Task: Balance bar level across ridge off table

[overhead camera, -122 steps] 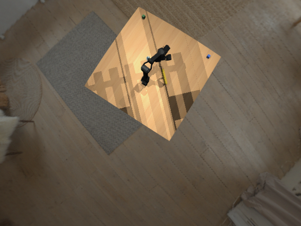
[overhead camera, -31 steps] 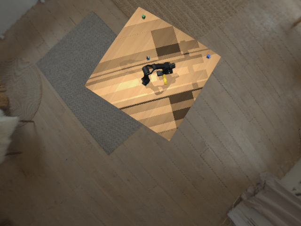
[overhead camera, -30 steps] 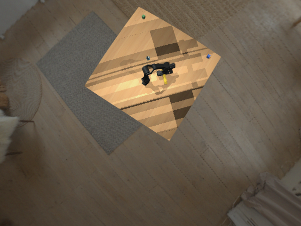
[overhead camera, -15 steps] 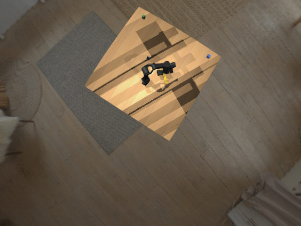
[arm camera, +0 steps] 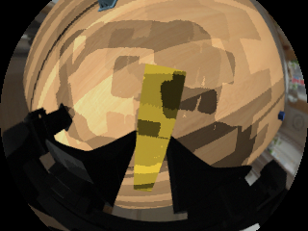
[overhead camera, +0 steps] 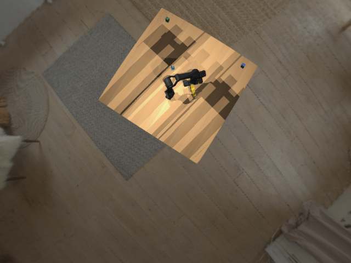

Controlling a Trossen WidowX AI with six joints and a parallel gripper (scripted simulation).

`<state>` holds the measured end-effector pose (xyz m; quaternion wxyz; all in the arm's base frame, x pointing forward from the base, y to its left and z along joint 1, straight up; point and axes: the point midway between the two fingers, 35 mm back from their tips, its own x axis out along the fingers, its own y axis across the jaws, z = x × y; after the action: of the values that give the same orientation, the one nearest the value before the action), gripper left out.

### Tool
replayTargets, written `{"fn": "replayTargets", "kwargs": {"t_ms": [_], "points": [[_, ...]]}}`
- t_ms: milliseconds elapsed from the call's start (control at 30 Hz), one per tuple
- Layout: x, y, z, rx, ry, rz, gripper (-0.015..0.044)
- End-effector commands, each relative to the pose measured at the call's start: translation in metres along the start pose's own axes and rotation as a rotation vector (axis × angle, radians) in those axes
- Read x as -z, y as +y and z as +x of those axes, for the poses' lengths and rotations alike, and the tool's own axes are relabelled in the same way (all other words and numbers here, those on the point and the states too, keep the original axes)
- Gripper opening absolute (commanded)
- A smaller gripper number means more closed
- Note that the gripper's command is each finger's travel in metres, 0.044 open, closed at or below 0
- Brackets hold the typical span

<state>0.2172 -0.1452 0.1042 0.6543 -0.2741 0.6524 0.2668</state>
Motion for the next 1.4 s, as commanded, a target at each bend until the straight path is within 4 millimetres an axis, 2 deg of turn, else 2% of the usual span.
{"fn": "replayTargets", "kwargs": {"t_ms": [0,233,367,867,1367], "points": [[0.000,-0.001,-0.015,0.012,-0.005,-0.004,0.0000],[0.000,0.002,-0.033,0.012,-0.006,-0.005,0.0000],[-0.002,0.002,-0.035,0.012,-0.006,0.006,0.0000],[-0.049,0.002,-0.037,0.010,-0.012,0.254,0.0000],[-0.098,0.010,-0.039,0.007,-0.017,0.510,0.0000]]}}
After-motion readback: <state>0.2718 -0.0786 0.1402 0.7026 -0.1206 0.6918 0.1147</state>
